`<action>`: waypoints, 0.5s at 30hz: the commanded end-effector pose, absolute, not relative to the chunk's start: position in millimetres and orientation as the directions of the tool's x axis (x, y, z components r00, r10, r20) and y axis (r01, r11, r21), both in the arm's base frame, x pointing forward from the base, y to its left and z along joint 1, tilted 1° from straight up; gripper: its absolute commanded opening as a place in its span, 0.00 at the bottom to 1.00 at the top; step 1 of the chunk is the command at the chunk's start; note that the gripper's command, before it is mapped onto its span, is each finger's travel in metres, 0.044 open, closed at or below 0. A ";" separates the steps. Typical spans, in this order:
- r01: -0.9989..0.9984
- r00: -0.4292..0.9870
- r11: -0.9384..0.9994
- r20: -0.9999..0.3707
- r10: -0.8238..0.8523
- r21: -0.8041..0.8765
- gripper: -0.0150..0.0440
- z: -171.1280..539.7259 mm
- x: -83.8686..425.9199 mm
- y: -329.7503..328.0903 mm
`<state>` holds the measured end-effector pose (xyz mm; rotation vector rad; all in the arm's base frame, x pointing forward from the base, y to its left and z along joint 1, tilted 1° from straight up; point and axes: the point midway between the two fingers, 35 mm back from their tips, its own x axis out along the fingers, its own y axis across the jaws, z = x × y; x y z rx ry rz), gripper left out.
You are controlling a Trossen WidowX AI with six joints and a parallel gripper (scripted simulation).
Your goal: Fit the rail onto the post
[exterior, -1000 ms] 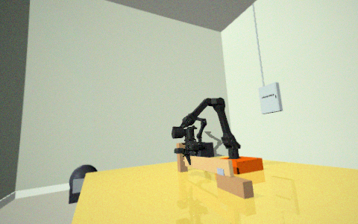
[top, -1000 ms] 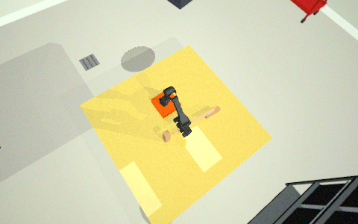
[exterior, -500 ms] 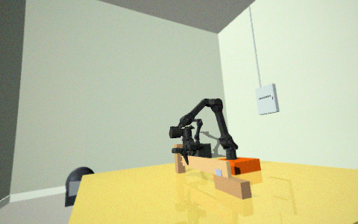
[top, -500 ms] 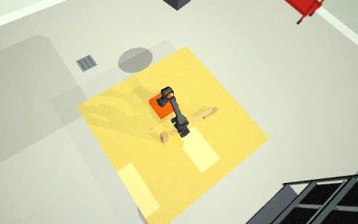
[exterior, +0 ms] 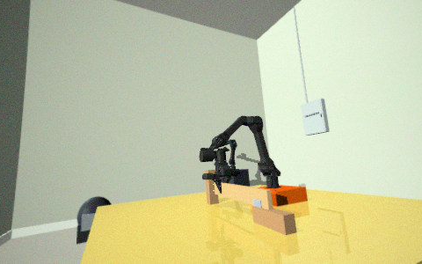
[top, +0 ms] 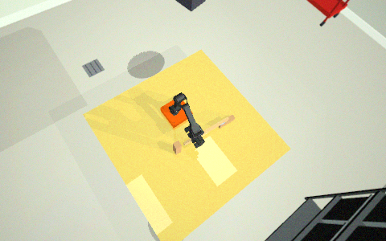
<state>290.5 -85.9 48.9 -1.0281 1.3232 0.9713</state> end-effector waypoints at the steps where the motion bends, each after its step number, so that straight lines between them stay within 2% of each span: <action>1: -0.960 0.034 0.277 -0.999 -0.017 -0.038 0.25 48.3 291.7 -84.8; 15: -0.960 0.034 0.277 -0.999 -0.017 -0.038 0.25 48.0 290.7 -84.5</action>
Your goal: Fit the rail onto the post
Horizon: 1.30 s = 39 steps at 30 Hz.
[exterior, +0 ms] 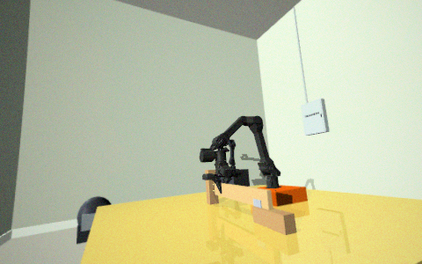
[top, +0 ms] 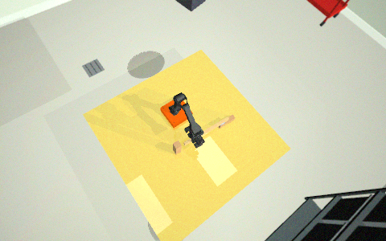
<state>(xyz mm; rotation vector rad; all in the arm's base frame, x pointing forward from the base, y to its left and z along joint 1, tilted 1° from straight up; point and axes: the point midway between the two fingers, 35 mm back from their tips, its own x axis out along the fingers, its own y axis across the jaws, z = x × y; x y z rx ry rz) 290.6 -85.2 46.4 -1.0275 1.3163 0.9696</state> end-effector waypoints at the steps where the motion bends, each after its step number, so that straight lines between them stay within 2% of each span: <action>1: -0.960 0.034 0.277 -0.999 -0.017 -0.038 0.25 48.4 290.6 -84.5; 39: -0.960 0.034 0.277 -0.999 -0.018 -0.038 0.25 47.7 288.6 -88.2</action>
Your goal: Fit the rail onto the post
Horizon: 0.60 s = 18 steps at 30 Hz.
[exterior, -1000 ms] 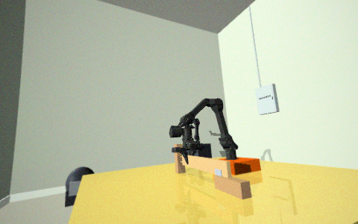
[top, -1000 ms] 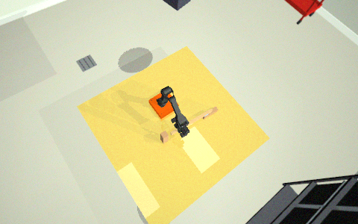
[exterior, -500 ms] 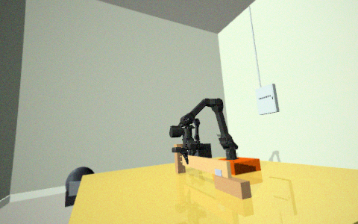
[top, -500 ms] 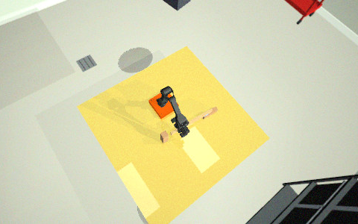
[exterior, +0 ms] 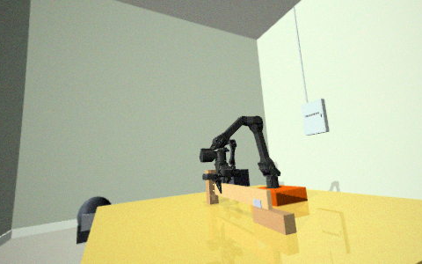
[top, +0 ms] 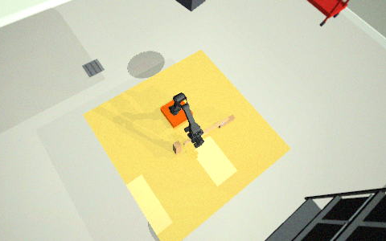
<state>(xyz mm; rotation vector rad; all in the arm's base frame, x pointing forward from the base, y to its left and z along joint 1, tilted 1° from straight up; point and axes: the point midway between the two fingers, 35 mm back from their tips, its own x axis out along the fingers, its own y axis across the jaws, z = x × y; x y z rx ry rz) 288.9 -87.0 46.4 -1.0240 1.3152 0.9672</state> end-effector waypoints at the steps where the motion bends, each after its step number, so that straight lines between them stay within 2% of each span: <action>1: -0.960 0.034 0.277 -0.999 -0.018 -0.038 0.25 47.8 288.5 -88.4; 18: -0.960 0.034 0.277 -0.999 -0.018 -0.038 0.25 49.3 287.1 -93.6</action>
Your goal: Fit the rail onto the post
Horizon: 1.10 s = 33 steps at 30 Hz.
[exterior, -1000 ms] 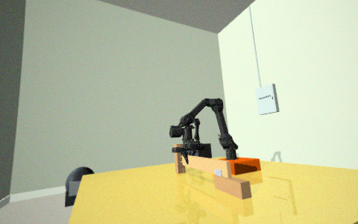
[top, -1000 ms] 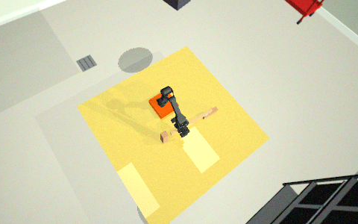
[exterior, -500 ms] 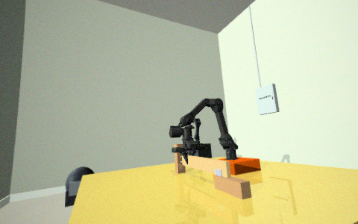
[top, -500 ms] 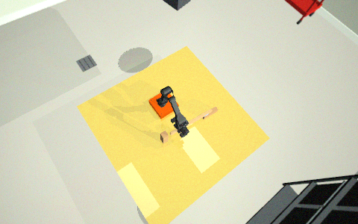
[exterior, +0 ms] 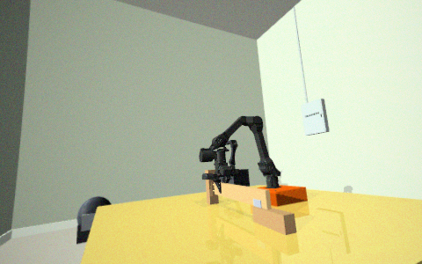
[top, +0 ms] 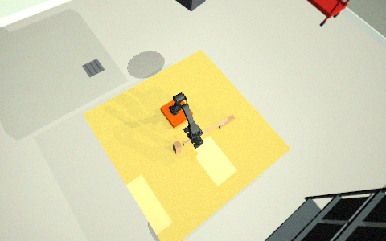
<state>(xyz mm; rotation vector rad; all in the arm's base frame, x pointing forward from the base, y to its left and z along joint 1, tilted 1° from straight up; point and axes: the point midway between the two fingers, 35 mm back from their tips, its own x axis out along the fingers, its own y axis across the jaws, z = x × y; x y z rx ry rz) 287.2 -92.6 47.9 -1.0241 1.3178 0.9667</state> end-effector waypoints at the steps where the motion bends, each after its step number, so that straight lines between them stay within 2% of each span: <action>1: -0.960 0.034 0.277 -0.999 -0.018 -0.038 0.25 49.2 287.1 -93.9; 33: -0.960 0.034 0.277 -0.999 -0.019 -0.038 0.25 46.4 284.7 -103.3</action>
